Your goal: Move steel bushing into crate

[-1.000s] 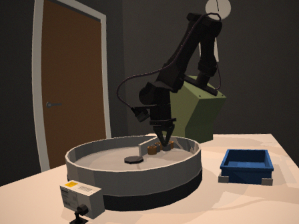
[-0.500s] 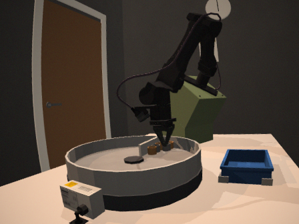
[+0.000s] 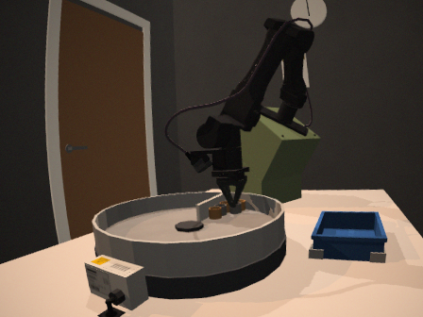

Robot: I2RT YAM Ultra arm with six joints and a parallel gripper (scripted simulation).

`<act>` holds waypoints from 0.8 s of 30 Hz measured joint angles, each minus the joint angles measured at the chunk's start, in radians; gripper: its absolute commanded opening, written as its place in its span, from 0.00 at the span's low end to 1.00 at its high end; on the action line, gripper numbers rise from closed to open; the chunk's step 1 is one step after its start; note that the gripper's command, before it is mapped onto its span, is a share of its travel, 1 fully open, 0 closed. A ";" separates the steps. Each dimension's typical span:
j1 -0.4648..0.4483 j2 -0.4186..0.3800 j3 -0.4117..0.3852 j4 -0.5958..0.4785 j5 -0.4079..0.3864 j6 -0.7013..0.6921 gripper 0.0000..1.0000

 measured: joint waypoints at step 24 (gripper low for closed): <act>-0.075 -0.141 -0.023 -0.144 -0.013 -0.083 0.00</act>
